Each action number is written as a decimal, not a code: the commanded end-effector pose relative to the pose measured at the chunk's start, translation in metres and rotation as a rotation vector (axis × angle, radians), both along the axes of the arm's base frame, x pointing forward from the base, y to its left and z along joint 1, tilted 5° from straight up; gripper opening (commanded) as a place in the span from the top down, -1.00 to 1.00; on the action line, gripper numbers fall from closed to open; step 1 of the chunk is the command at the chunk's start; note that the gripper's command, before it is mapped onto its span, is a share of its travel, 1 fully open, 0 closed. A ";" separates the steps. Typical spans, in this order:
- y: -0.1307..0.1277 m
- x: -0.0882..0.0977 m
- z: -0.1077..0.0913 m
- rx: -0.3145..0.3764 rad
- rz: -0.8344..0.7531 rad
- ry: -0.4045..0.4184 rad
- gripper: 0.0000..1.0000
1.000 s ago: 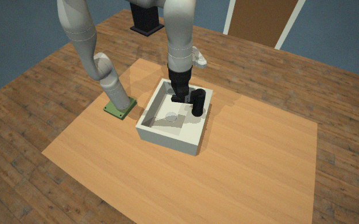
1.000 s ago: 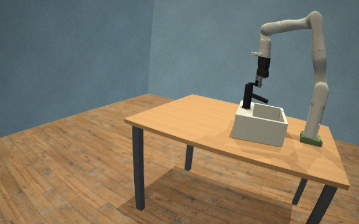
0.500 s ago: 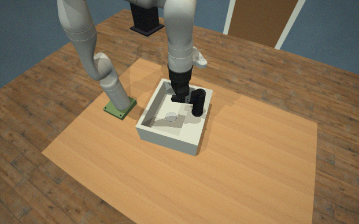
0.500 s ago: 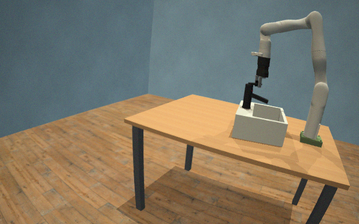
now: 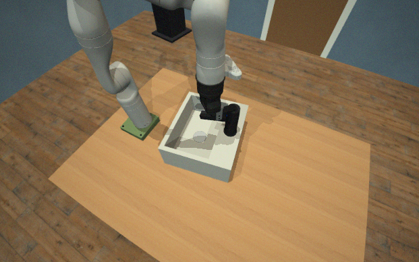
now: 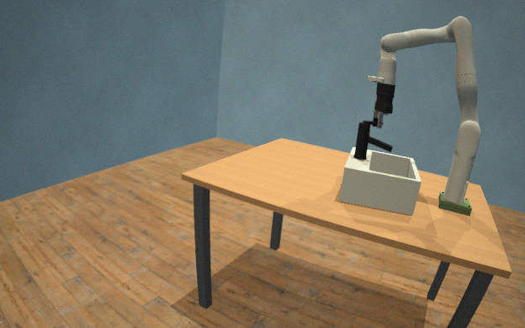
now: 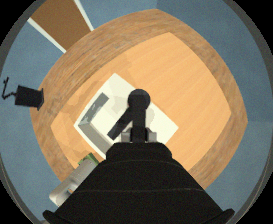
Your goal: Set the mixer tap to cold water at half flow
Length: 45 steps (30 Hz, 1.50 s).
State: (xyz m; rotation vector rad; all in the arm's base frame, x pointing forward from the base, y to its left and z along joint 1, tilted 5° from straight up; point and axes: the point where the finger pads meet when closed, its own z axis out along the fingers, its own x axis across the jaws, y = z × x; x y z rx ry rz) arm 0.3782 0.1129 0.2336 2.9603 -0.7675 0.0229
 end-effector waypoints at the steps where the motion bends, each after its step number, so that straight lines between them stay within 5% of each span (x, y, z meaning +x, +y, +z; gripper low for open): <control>1: 0.000 0.000 0.001 0.000 0.001 -0.002 1.00; 45: -0.002 0.005 0.001 0.001 0.075 0.005 1.00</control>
